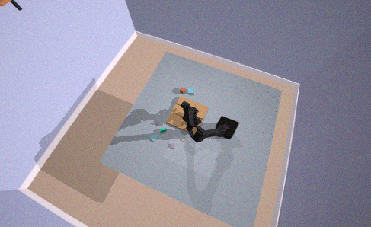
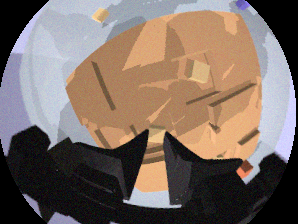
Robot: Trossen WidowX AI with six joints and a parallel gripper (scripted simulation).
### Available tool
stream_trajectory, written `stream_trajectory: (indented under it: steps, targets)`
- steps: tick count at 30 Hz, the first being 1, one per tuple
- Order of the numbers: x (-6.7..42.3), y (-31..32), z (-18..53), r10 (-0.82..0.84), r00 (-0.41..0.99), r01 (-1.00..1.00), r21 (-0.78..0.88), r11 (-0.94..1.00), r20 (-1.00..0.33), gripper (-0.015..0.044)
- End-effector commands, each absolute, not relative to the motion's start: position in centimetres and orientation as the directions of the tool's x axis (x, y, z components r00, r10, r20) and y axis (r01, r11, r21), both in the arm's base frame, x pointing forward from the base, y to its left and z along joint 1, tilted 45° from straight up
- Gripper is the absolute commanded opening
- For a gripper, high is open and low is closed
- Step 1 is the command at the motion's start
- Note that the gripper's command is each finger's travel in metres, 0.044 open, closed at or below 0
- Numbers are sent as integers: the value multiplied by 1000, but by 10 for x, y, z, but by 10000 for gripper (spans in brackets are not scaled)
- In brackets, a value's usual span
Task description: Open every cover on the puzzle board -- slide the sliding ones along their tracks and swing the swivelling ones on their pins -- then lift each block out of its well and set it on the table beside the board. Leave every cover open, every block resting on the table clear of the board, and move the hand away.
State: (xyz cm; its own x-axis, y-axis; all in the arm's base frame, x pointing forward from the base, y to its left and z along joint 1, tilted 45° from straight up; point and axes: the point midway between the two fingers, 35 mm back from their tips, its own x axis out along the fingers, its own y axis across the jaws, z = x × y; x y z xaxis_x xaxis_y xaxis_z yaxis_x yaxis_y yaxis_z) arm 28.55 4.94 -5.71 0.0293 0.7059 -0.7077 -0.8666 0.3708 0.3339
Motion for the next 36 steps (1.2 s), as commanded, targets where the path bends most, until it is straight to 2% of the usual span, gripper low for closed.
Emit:
stream_trajectory:
  steps: [1, 36]
  targets:
    - [286, 47, -55, 705, 30, -868, 332, 370, -708, 80]
    - [283, 14, -23, 706, 29, -866, 335, 372, -708, 80]
